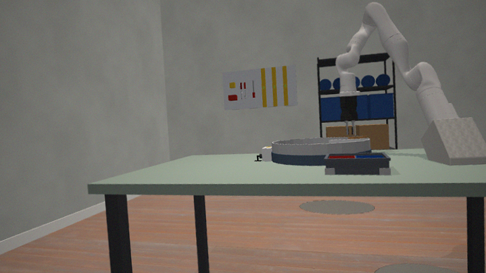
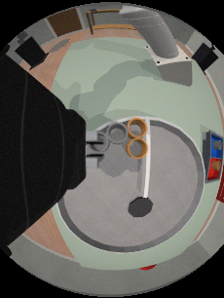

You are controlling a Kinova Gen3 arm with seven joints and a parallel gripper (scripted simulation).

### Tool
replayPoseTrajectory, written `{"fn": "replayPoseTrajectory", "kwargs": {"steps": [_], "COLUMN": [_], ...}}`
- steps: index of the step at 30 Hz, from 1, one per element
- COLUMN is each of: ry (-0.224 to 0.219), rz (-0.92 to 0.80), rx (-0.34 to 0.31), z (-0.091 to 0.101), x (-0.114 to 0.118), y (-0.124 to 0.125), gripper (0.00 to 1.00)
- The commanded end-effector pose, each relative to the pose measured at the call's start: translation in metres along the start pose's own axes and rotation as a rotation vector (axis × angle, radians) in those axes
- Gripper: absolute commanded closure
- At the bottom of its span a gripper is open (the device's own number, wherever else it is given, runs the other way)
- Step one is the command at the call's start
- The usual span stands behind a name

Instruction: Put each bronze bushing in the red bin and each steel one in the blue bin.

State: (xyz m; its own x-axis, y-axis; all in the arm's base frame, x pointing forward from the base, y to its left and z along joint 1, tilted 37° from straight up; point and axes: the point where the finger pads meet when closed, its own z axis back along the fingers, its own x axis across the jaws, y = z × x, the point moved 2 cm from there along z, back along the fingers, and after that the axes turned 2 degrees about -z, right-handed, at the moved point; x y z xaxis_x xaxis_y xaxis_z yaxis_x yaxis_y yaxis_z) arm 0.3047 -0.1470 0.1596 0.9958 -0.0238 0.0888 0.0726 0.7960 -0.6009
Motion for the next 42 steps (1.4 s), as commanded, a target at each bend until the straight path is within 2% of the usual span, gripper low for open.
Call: {"fn": "replayPoseTrajectory", "kwargs": {"steps": [1, 36, 42], "ry": [0.001, 0.001, 0.001], "rz": [0.001, 0.001, 0.001], "rx": [-0.001, -0.001, -0.001], "z": [0.0, -0.027, -0.027], "x": [0.0, 0.0, 0.0], "y": [0.0, 0.0, 0.0], "gripper": [0.55, 0.55, 0.55]}}
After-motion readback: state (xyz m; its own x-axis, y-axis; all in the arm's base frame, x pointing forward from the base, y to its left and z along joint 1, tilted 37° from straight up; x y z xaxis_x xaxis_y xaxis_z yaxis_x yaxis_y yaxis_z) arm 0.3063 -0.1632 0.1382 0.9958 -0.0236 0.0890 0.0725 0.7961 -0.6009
